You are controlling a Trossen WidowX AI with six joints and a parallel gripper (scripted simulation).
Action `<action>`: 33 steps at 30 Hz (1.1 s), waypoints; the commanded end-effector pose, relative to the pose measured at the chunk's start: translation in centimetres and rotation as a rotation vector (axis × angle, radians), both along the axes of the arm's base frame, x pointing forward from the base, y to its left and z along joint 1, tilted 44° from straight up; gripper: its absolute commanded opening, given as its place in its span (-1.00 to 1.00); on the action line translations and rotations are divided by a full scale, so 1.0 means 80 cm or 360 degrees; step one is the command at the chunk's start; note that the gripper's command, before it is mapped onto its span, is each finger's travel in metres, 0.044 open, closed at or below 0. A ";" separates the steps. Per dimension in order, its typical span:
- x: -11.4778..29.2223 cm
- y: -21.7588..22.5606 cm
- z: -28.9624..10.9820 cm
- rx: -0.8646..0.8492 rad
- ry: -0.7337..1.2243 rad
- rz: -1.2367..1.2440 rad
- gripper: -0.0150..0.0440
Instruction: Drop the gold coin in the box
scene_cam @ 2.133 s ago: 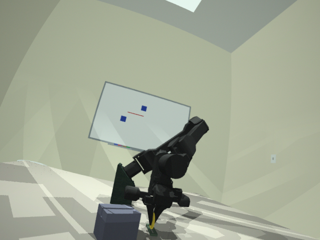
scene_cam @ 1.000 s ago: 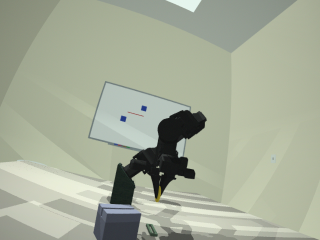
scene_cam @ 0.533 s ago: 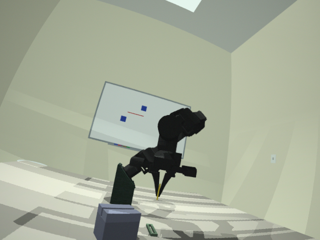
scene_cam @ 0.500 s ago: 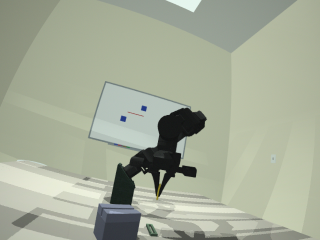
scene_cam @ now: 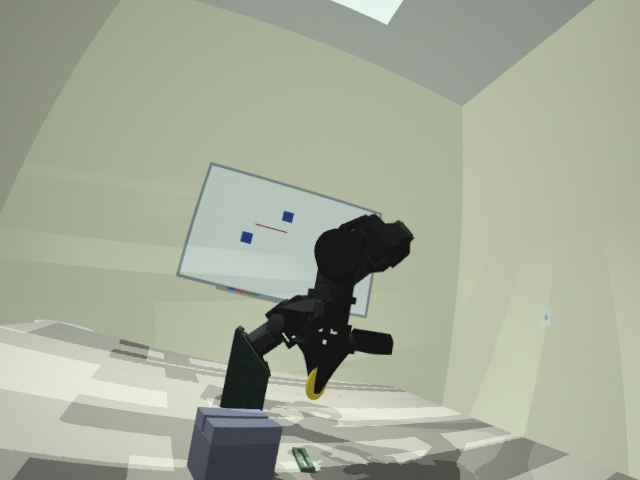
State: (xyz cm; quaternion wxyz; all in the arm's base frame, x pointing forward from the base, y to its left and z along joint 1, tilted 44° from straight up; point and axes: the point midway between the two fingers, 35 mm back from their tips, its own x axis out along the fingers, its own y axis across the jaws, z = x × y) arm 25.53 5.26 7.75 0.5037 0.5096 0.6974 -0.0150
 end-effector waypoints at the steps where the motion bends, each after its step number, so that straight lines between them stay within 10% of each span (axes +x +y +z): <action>1: 0.002 -0.002 0.000 -0.0001 0.0162 -0.0170 -0.49; 33: 0.042 -0.037 -0.028 -0.0002 0.0329 -0.0350 -0.49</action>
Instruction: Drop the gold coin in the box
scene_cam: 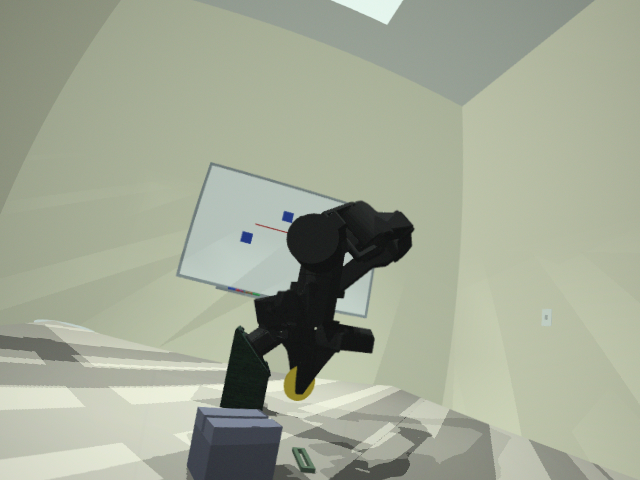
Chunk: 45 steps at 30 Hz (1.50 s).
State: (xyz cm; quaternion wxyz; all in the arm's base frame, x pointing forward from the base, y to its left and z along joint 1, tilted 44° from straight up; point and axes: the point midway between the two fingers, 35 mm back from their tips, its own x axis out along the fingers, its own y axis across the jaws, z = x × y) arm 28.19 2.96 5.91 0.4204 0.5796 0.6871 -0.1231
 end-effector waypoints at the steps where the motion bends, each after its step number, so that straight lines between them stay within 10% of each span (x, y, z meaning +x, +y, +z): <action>1: 0.010 -0.010 -0.007 -0.0010 -0.0012 0.0002 -0.49; 45: 0.046 -0.059 -0.056 -0.0001 -0.0004 0.0001 -0.49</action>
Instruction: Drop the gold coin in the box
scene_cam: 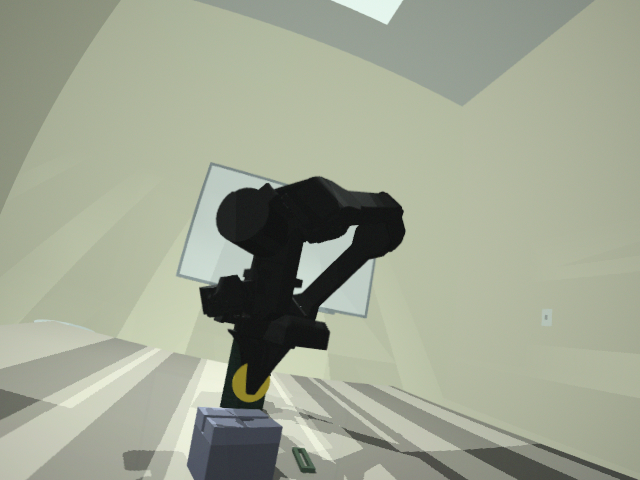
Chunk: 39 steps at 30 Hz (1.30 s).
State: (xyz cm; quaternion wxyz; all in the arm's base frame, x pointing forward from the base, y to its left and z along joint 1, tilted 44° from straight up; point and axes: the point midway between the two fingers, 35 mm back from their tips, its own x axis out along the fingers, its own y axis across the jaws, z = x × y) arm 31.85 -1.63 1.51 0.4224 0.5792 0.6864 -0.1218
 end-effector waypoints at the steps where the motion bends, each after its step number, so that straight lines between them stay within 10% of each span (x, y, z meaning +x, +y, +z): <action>1: 0.001 -0.002 -0.001 0.0001 0.0002 -0.0001 -0.49; 39: 0.003 0.002 -0.012 0.0008 0.0006 -0.0001 -0.49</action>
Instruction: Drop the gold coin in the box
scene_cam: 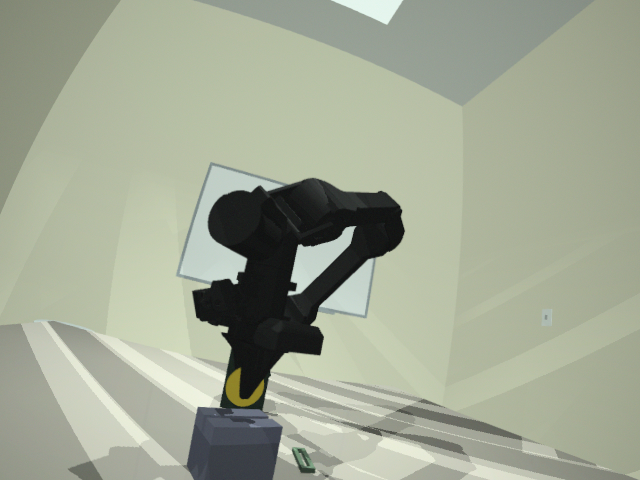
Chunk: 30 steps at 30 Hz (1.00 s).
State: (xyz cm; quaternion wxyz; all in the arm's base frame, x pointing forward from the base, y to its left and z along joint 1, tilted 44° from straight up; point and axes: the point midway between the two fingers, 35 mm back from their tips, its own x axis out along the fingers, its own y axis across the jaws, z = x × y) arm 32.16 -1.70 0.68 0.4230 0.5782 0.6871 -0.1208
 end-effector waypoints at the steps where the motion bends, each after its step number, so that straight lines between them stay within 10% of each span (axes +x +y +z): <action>1: -0.001 0.003 -0.002 0.0008 0.0008 -0.0006 -0.49; 24: 0.000 0.012 -0.012 0.0009 0.0007 -0.0006 -0.49; 30: 0.001 0.010 -0.010 0.0000 -0.0003 0.0002 0.04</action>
